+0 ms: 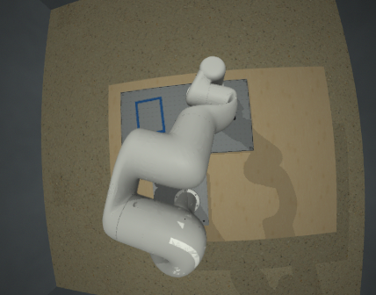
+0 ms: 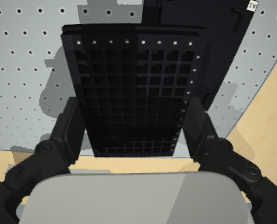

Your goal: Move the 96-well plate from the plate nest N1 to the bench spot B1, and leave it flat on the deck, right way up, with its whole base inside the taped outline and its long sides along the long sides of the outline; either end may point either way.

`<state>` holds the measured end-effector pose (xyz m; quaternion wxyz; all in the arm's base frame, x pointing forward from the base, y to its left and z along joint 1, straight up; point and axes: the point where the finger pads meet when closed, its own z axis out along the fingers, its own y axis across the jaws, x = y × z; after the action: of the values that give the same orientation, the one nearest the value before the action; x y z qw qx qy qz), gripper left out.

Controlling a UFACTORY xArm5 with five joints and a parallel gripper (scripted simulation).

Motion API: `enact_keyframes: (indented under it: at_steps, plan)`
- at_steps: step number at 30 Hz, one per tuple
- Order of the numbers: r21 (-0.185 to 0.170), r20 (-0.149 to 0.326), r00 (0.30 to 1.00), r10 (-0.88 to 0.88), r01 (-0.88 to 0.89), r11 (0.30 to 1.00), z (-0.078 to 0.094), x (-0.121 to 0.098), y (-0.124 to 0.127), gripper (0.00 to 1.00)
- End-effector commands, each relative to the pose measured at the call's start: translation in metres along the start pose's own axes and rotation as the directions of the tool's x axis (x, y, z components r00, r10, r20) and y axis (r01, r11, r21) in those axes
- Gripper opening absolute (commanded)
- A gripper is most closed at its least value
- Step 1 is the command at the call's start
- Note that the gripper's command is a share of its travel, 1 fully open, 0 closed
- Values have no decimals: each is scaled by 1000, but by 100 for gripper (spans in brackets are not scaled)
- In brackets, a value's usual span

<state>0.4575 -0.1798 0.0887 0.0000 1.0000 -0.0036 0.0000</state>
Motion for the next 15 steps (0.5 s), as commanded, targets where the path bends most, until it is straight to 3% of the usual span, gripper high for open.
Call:
enact_keyframes:
  at_steps: [1, 15]
  plan:
    - [-2, -5, 1000, 0, 0, 1000, -1, 1, -7, 0]
    - [-1, -5, 1000, 0, 0, 1000, 0, 1, -54, 0]
